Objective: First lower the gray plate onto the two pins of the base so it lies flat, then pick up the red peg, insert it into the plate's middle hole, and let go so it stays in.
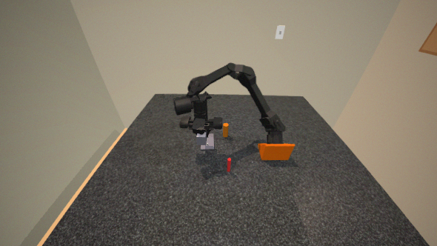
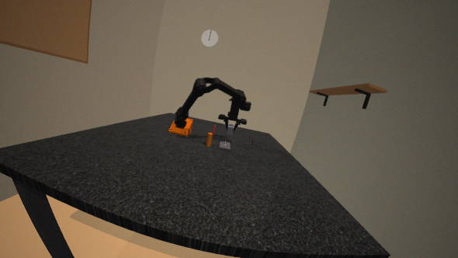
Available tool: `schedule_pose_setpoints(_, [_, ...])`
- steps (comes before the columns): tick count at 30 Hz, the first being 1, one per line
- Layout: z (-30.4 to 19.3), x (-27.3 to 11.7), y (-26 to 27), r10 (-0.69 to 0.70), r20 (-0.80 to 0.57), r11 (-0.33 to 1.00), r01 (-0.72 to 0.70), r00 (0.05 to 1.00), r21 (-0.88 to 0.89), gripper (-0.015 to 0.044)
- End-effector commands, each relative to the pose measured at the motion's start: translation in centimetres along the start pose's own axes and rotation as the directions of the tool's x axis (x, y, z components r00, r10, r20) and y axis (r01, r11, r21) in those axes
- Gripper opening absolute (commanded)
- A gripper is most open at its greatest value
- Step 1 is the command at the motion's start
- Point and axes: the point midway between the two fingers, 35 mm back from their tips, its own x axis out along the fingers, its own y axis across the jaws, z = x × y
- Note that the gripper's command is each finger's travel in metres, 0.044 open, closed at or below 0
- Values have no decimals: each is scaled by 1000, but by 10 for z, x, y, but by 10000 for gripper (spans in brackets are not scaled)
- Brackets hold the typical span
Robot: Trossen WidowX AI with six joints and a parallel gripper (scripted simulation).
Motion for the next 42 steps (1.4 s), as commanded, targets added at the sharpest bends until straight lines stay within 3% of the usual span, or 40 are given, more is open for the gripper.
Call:
schedule_pose_setpoints(1, [-13,4,1,-5,-5,1000,5,1000,-15,0])
schedule_pose_setpoints(17, [-55,26,14,-2,-22,996,0,1000,-86,0])
schedule_pose_setpoints(42, [-56,27,14,-2,-23,996,0,1000,-87,0])
